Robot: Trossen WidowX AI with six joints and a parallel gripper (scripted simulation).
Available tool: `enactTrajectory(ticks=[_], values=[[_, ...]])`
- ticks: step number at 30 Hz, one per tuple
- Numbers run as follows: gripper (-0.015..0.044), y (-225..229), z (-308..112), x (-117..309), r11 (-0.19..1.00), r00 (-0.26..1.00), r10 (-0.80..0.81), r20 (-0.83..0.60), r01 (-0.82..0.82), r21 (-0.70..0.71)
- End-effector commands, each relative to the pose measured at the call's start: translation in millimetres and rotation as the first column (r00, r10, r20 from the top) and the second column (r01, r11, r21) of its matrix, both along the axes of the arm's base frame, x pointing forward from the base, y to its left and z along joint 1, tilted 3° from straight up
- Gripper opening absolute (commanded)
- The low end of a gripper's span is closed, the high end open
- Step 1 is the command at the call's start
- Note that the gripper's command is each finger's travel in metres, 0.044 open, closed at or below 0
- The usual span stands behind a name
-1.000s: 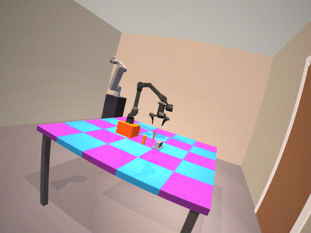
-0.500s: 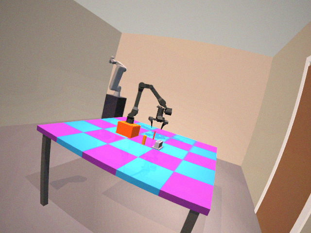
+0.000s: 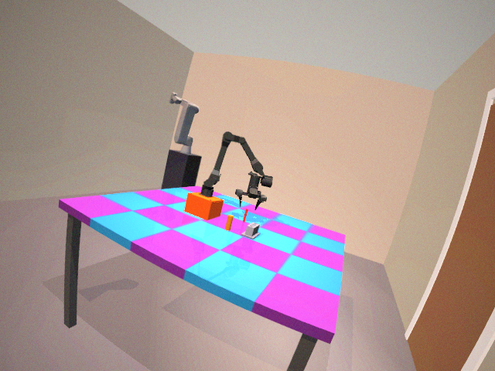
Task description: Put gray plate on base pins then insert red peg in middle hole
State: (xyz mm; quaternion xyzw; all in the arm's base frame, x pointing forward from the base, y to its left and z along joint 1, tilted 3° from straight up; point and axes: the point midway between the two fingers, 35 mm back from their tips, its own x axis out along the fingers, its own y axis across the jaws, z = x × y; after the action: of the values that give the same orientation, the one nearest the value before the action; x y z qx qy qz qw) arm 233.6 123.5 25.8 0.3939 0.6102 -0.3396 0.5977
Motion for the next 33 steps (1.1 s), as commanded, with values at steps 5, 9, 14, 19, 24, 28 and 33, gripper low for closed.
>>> enactTrajectory(ticks=[5,9,14,19,24,28,33], values=[[0.044,0,-14,-1,1.0,1.0,-0.005,-0.004,0.005,-0.006],[0.044,1,-21,-1,1.0,1.0,-0.005,-0.004,0.005,-0.006],[0.044,1,-29,-1,1.0,1.0,-0.005,-0.004,0.005,-0.006],[0.044,2,-36,-1,1.0,1.0,-0.005,-0.004,0.005,-0.006],[0.044,2,-44,-2,1.0,1.0,-0.005,-0.005,0.005,-0.006],[0.0387,2,-45,-2,1.0,1.0,-0.005,-0.005,0.005,-0.006],[0.0256,2,-45,-2,1.0,1.0,-0.005,-0.005,0.005,-0.006]])
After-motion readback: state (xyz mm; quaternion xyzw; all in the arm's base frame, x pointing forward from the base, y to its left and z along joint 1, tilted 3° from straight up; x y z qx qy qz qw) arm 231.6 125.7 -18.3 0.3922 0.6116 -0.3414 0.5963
